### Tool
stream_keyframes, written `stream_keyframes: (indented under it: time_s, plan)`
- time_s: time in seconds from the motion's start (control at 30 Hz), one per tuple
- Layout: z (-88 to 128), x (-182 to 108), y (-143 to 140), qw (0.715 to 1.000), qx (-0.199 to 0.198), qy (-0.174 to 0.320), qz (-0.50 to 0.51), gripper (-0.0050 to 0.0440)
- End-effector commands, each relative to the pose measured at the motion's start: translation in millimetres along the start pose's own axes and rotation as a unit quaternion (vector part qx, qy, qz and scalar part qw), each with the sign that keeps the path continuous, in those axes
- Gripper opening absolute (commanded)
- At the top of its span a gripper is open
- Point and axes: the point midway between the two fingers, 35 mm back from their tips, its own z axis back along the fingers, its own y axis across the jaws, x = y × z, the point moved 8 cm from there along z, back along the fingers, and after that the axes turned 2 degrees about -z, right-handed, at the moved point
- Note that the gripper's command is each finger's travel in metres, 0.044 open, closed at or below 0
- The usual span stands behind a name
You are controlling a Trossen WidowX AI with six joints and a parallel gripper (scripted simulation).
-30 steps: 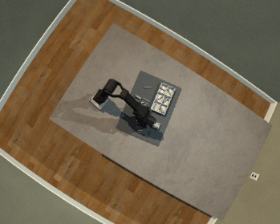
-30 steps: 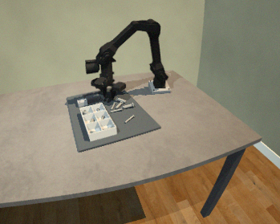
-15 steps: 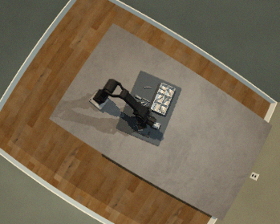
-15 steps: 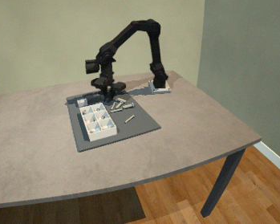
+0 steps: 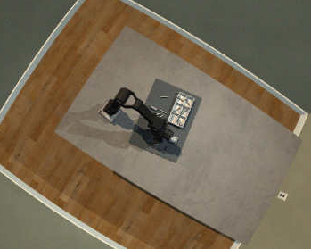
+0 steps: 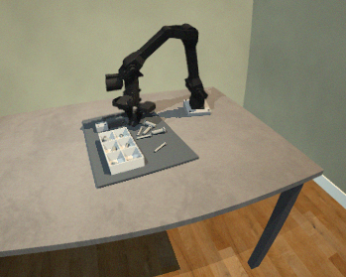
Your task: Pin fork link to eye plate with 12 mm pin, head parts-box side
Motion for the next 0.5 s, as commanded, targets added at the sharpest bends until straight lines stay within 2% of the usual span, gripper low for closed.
stream_keyframes:
  time_s: [0.0, 0.47]
  plan:
    - [-0.2, -1.1, 0.9, 1.0, 0.0, 0.001, -0.001, -0.005]
    - [4.5, 0.4, 0.3, 1.0, -0.004, -0.003, 0.0, -0.005]
